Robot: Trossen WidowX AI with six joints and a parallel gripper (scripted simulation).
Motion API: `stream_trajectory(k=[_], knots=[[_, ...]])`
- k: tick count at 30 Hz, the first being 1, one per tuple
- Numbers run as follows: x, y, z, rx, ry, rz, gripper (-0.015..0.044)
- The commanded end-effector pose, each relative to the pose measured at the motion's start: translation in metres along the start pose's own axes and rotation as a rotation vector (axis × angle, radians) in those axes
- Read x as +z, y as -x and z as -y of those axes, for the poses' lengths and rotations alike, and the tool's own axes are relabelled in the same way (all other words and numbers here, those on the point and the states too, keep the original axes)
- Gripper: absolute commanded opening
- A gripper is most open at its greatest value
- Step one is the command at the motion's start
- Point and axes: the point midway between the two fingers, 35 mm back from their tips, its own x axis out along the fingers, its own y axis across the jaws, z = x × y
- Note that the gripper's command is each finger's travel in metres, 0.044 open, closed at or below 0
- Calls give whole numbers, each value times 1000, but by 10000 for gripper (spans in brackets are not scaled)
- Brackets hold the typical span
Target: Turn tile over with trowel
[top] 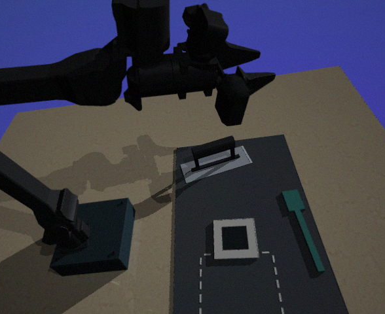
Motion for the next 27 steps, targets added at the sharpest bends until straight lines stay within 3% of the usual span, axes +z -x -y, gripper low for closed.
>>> stream_trajectory(k=[1,14,27], knots=[[-26,-21,-15,18,-22,-132,270],[-123,-59,-66,57,-34,-565,270],[-215,-55,-107,9,-2,-995,270]])
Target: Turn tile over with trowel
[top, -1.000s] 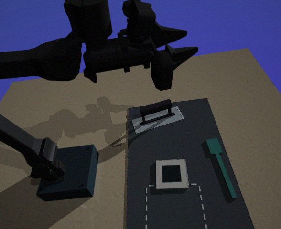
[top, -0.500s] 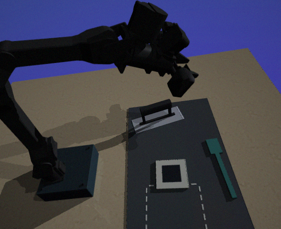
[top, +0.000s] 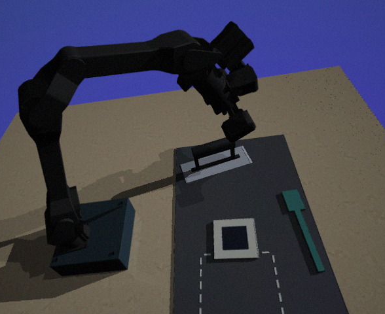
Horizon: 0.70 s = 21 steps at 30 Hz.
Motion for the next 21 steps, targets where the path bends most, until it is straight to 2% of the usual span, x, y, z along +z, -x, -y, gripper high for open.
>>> stream_trajectory(k=[1,11,21], knots=[[-20,-17,-12,-33,3,-128,270],[-76,-47,-35,-137,33,-436,270],[-81,-54,-36,-146,37,-456,270]])
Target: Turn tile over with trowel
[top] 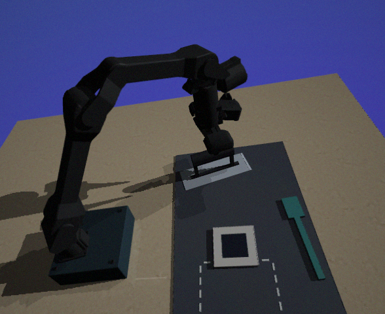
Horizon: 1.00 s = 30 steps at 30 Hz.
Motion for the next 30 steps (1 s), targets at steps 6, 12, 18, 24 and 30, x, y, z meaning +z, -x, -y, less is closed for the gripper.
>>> stream_trajectory(k=[6,12,18,24,30], knots=[[2,-12,0,-6,-3,2,270],[2,-22,-1,-6,-2,2,270],[2,-32,-1,-6,-1,2,270],[2,-41,-1,-6,0,2,270],[2,-42,-1,-6,0,2,243]])
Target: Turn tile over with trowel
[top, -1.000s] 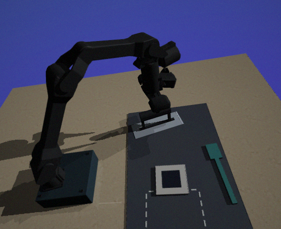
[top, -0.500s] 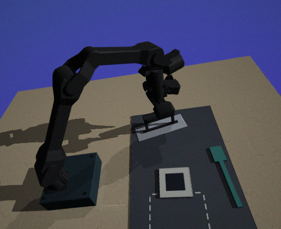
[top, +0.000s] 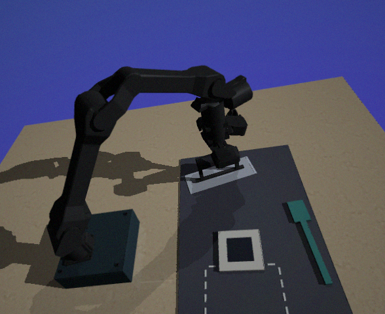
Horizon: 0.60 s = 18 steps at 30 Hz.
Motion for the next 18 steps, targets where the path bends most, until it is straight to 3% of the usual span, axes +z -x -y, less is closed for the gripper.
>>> stream_trajectory(k=[1,18], knots=[[0,-1,1,-5,-2,3,237],[0,-1,1,-5,-2,3,130]])
